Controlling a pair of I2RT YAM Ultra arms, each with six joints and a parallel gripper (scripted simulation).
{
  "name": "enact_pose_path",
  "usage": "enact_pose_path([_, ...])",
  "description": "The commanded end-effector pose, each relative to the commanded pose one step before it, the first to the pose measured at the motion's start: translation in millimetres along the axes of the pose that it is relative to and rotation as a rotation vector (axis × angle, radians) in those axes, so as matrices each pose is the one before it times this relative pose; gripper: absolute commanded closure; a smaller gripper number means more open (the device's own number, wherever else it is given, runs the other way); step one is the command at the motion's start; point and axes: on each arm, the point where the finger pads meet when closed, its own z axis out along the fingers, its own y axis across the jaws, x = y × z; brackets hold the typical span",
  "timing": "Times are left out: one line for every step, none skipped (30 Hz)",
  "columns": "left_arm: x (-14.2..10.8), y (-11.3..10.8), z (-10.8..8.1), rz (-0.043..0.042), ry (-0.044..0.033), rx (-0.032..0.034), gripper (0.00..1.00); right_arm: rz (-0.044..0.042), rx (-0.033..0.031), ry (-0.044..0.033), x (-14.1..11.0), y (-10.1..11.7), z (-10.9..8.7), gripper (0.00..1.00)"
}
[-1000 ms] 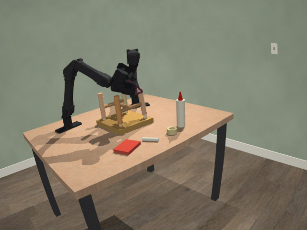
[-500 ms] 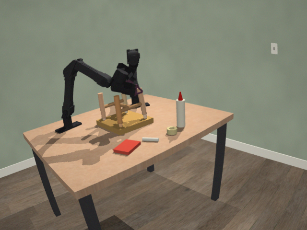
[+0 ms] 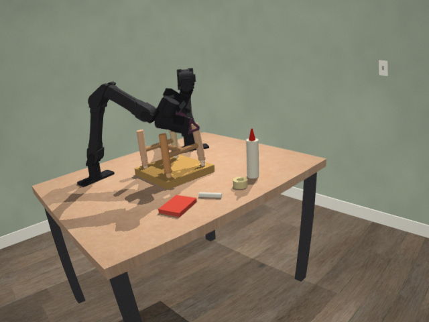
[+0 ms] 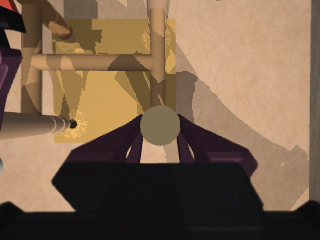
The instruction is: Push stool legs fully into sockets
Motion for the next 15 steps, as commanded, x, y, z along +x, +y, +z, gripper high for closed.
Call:
enact_pose_path([14.10,-41.18,3.71,-0.05599,0.03546,0.16420,0.72,0.02109,0.11079,0.01692,2.36,-33.68,-5.17,0.72])
enact_pose_path([0.00,0.00,0.00,0.00000,0.00000,0.00000,0.72,0.00000,0.00000,0.00000,0.00,0.00,0.00,0.72])
enact_pose_path([0.00,0.00,0.00,0.00000,0.00000,0.00000,0.72,0.00000,0.00000,0.00000,0.00,0.00,0.00,0.72])
enact_pose_path([0.33,-1.31,0.13,-0.00181,0.00072,0.00561,0.72,-0.00070,0.00557,0.00077,0.04,-1.45,-0.32,0.72])
enact_pose_path([0.32,-1.30,0.12,-0.00183,0.00060,0.00554,0.72,-0.00119,0.00573,0.00034,-0.03,-1.49,-0.32,0.72])
enact_pose_path([0.32,-1.29,0.12,-0.00179,0.00061,0.00555,0.72,-0.00117,0.00569,0.00042,-0.01,-1.53,-0.30,0.72])
enact_pose_path([0.32,-1.29,0.12,-0.00186,0.00062,0.00553,0.72,-0.00117,0.00580,0.00038,-0.03,-1.50,-0.31,0.72])
enact_pose_path([0.33,-1.29,0.12,-0.00191,0.00062,0.00551,0.72,-0.00117,0.00580,0.00035,-0.04,-1.49,-0.31,0.72])
enact_pose_path([0.33,-1.30,0.12,-0.00191,0.00063,0.00549,0.72,-0.00115,0.00575,0.00036,-0.03,-1.49,-0.31,0.72])
enact_pose_path([0.32,-1.28,0.12,-0.00183,0.00060,0.00551,0.72,-0.00115,0.00570,0.00042,-0.01,-1.53,-0.29,0.72])
enact_pose_path([0.33,-1.28,0.12,-0.00190,0.00062,0.00549,0.72,-0.00115,0.00578,0.00040,-0.03,-1.52,-0.29,0.72])
enact_pose_path([0.33,-1.29,0.13,-0.00195,0.00063,0.00547,0.72,-0.00113,0.00582,0.00034,-0.04,-1.50,-0.30,0.72])
enact_pose_path([0.33,-1.28,0.13,-0.00193,0.00062,0.00546,0.72,-0.00112,0.00572,0.00038,-0.02,-1.51,-0.29,0.72])
enact_pose_path([0.33,-1.28,0.12,-0.00191,0.00063,0.00546,0.72,-0.00115,0.00560,0.00046,0.00,-1.55,-0.27,0.72])
enact_pose_path([0.33,-1.28,0.12,-0.00193,0.00063,0.00544,0.72,-0.00133,0.00545,0.00062,0.04,-1.61,-0.24,0.72])
